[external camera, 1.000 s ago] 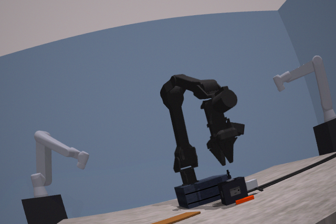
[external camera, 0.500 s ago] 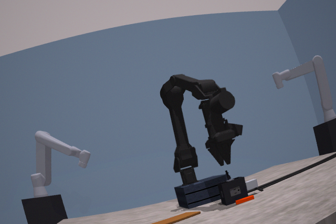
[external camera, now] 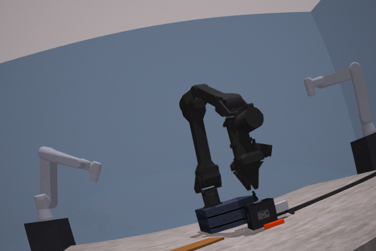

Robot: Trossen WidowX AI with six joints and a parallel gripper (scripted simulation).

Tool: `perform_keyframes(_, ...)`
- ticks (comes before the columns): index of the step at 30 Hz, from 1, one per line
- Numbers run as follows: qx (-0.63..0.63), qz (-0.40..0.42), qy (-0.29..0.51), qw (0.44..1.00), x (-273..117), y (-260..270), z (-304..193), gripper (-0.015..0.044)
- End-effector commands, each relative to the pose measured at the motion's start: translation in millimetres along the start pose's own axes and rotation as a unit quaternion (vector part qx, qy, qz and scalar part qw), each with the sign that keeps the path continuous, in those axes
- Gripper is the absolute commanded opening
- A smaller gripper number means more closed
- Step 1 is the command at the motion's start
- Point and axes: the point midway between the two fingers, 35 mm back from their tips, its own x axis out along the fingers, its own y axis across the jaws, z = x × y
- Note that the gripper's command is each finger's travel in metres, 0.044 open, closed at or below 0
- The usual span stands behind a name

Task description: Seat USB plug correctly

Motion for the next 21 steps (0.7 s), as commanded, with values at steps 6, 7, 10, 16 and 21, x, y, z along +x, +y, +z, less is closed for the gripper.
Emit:
perform_keyframes(6,-0.002,0.004,-0.001,1.000,11.2,2.4,-0.4,0.0440)
perform_keyframes(7,-0.002,0.004,-0.001,1.000,11.7,2.5,-0.4,0.0440)
perform_keyframes(10,-0.002,0.004,-0.001,1.000,11.9,2.5,-0.4,0.0440)
perform_keyframes(16,0.000,0.001,0.000,1.000,10.1,1.0,-0.5,0.0361)
perform_keyframes(21,0.000,0.001,0.000,1.000,10.1,1.0,-0.5,0.0230)
